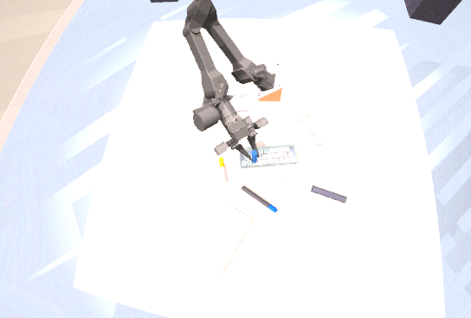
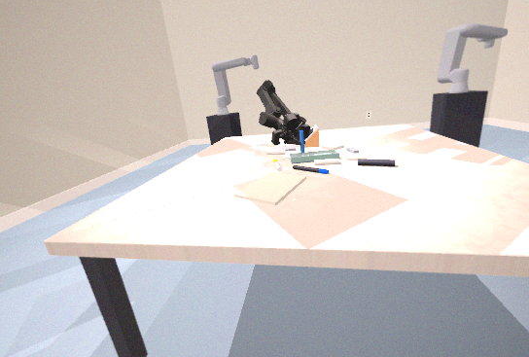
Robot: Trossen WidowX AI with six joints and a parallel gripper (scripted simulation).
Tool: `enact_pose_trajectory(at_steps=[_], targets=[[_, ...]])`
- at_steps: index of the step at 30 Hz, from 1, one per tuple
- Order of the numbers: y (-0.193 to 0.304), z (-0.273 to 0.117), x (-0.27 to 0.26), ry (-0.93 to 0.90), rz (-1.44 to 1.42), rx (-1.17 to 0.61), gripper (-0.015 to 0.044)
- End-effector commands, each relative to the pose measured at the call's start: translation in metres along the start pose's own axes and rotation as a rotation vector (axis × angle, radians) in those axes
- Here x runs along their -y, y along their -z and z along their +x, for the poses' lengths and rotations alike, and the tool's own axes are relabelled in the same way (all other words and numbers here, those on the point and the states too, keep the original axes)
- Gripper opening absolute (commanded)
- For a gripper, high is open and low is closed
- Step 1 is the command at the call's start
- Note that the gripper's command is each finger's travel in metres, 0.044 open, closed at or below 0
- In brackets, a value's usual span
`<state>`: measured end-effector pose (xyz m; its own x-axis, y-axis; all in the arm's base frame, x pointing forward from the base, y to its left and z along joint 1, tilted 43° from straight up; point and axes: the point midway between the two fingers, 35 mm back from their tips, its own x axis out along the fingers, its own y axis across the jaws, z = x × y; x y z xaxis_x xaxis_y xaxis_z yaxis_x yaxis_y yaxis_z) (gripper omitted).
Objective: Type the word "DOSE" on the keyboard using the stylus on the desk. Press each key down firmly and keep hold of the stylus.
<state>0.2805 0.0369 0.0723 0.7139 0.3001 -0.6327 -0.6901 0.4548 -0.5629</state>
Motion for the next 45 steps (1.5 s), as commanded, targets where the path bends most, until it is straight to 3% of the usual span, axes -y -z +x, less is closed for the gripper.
enact_pose_trajectory(at_steps=[1,25,31,33,45], targets=[[0.002,0.001,-0.001,-0.001,-0.004,0.000,0.0081],[-0.031,-0.012,-0.003,-0.007,-0.007,0.001,0.0084],[-0.031,-0.012,-0.003,-0.007,-0.007,0.001,0.0044],[-0.032,-0.012,-0.005,-0.007,-0.007,0.001,0.0000],[-0.037,-0.015,-0.039,-0.004,0.000,0.002,0.0000]])
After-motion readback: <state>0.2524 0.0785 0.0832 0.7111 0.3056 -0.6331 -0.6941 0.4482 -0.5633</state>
